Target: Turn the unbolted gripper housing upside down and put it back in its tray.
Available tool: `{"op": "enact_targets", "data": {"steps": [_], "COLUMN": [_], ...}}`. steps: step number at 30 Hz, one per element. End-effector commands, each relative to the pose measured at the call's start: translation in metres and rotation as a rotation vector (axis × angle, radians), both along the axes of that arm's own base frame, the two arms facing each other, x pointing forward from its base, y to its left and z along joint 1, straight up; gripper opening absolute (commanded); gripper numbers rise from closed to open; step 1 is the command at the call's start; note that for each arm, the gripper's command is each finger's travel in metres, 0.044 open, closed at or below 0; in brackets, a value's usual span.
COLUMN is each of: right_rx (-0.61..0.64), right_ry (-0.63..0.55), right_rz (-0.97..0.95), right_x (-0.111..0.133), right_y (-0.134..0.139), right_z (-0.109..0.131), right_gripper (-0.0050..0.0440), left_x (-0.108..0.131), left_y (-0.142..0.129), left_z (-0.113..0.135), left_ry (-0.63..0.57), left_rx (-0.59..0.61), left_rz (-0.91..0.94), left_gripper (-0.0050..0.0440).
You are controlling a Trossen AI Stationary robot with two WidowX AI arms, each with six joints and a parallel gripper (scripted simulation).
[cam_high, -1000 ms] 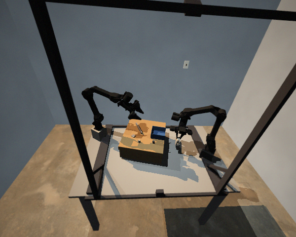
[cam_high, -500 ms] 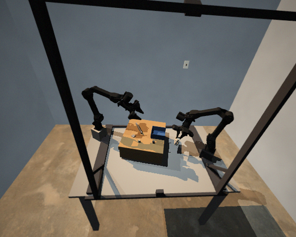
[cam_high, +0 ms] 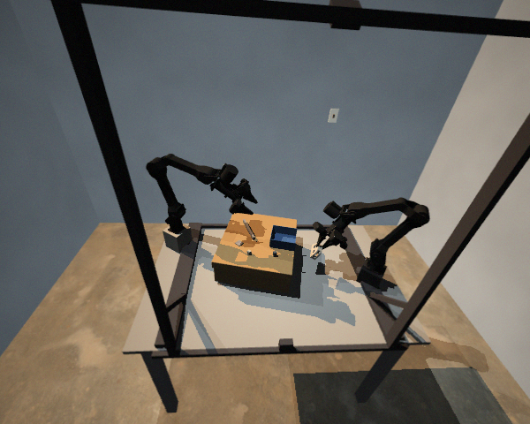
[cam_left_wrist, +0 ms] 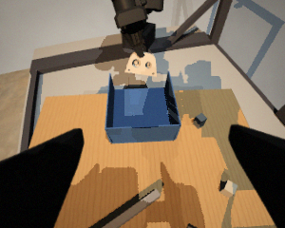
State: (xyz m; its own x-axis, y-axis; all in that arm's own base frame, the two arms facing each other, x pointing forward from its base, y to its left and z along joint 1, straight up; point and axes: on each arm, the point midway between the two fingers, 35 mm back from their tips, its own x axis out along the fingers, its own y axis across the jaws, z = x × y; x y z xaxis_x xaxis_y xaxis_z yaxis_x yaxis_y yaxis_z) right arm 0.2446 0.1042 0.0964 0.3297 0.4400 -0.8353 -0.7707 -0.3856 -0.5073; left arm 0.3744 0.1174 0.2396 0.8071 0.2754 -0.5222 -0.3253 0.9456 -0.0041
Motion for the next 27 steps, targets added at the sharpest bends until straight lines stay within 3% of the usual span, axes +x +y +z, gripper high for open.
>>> {"op": "enact_targets", "data": {"steps": [1, 27], "right_rx": [0.022, 0.022], "right_ry": [-0.05, -0.05], "right_rz": [0.002, 0.002], "right_x": [0.001, 0.001], "right_y": [0.0, 0.0], "right_z": [0.004, 0.021], "right_gripper": [0.0113, 0.0113], "left_x": [0.0, 0.0], "left_y": [0.0, 0.0], "left_z": [0.009, 0.009], "left_ry": [-0.022, -0.022], "left_rx": [0.011, 0.011], "left_rz": [-0.005, -0.005], "left_gripper": [0.0435, 0.0435]}}
